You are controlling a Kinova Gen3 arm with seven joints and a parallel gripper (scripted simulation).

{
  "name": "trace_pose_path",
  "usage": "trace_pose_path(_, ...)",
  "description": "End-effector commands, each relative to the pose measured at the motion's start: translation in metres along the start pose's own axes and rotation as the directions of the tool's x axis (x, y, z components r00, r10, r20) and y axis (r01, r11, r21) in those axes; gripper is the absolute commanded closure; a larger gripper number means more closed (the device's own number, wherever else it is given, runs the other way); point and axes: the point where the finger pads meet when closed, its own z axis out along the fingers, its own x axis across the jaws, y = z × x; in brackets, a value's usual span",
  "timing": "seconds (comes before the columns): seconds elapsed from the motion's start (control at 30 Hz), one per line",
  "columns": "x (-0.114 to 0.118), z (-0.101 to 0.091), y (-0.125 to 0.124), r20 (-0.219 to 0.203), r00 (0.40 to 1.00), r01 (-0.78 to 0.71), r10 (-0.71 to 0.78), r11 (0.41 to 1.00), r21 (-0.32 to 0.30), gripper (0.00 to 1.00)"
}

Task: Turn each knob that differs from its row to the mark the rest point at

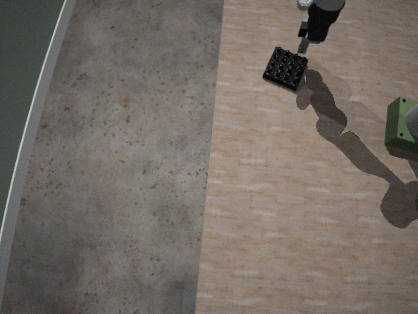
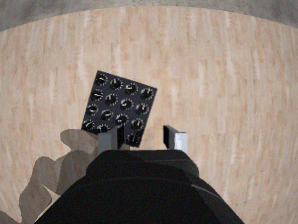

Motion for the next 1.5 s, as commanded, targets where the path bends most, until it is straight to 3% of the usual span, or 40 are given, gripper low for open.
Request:
trace_pose_path(0.0,-0.007,0.000,-0.003,-0.002,1.000,-0.031,0.031,0.999,0.016,0.00)
trace_pose_path(1.47,-0.031,0.005,-0.003,0.013,0.992,-0.130,0.129,0.991,0.029,0.00)
